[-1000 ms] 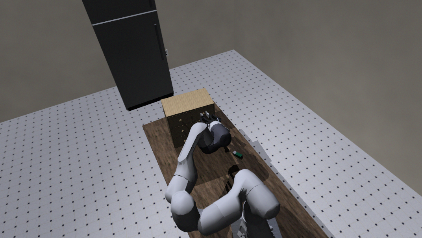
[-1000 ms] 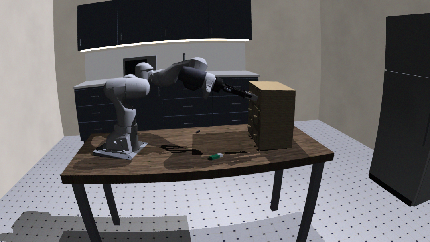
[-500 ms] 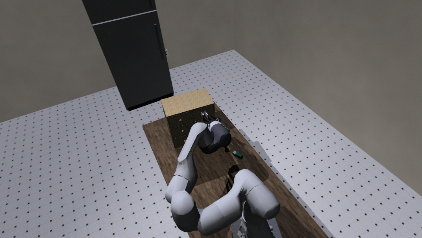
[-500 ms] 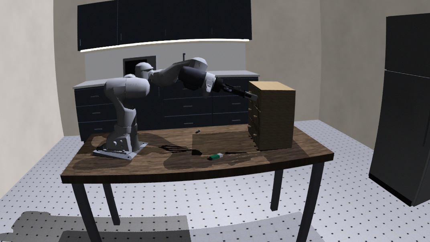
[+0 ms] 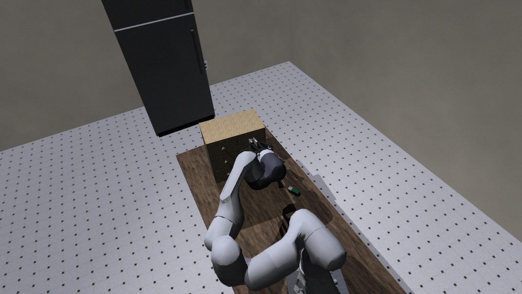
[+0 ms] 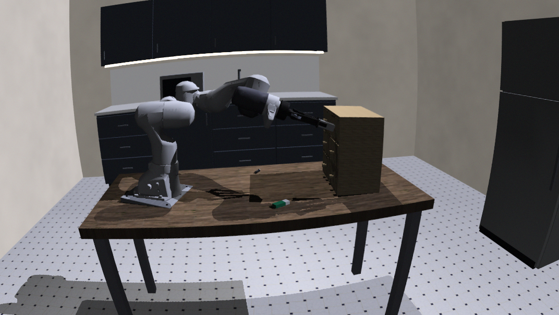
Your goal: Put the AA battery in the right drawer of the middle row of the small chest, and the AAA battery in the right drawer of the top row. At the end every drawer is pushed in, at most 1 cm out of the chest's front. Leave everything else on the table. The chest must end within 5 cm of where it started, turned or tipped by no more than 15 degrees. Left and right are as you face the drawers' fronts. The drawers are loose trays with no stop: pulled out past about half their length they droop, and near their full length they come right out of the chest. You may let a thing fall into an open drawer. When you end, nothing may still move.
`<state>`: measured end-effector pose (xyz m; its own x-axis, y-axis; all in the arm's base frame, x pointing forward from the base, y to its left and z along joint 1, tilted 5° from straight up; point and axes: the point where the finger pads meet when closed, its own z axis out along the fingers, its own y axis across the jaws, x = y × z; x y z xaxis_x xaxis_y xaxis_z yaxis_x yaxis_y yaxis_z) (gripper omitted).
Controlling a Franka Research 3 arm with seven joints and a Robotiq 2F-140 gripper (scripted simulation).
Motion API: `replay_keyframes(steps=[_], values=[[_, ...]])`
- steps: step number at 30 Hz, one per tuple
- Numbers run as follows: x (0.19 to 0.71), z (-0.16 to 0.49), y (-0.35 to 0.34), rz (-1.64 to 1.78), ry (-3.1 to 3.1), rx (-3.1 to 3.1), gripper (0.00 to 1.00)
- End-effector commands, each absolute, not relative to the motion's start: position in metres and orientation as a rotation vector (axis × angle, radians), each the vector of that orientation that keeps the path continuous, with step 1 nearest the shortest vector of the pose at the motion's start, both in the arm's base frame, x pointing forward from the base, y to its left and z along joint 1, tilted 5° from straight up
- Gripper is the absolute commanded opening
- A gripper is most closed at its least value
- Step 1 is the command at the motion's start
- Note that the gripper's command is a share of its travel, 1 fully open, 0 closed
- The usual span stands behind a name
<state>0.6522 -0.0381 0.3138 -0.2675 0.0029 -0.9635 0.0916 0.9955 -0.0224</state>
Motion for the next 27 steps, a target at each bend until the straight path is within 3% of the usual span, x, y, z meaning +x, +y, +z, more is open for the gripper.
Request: replay_keyframes(steps=[1, 27], values=[[0.6527, 0.313, -0.0383, -0.081, 1.84, 0.073, 0.08], [0.6436, 0.3122, -0.0375, -0.081, 1.84, 0.073, 0.08]])
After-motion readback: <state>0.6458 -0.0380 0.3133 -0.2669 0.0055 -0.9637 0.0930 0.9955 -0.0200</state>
